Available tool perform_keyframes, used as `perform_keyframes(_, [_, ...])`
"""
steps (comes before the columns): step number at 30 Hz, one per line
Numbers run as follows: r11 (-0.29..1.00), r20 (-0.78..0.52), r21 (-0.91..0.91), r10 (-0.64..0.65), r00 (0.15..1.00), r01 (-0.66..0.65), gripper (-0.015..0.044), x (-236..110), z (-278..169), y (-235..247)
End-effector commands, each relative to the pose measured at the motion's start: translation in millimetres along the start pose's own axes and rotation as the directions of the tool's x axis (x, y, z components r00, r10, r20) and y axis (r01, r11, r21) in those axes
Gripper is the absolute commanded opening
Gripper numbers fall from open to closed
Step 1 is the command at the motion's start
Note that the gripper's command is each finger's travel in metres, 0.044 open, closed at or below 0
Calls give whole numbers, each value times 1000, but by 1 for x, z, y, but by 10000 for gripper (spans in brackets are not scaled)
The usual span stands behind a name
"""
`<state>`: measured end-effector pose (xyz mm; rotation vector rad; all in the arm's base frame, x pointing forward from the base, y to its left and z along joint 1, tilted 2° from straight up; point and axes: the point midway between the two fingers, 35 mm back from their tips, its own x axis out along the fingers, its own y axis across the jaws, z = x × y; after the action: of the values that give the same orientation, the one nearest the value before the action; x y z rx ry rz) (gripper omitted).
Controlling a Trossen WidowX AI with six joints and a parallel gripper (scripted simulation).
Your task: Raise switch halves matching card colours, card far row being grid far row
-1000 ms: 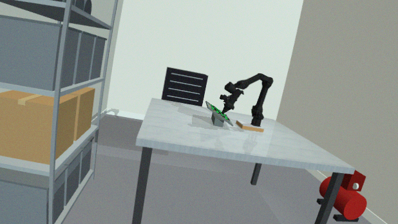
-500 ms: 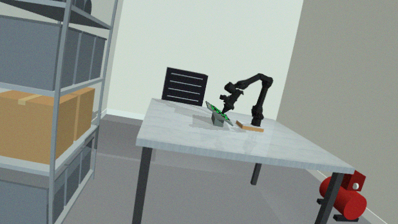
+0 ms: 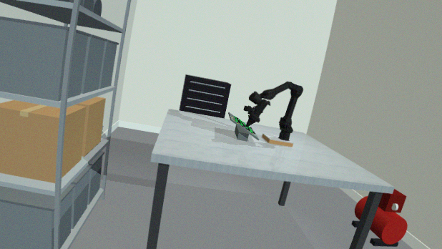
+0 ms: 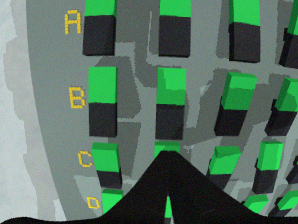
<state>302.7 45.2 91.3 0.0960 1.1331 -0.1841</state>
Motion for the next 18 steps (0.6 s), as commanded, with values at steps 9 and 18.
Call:
perform_keyframes(9, [1000, 20, -3, 3, 1000, -3, 0, -64, -3, 0])
perform_keyframes(18, [1000, 9, -5, -2, 1000, 2, 0, -63, -20, -61])
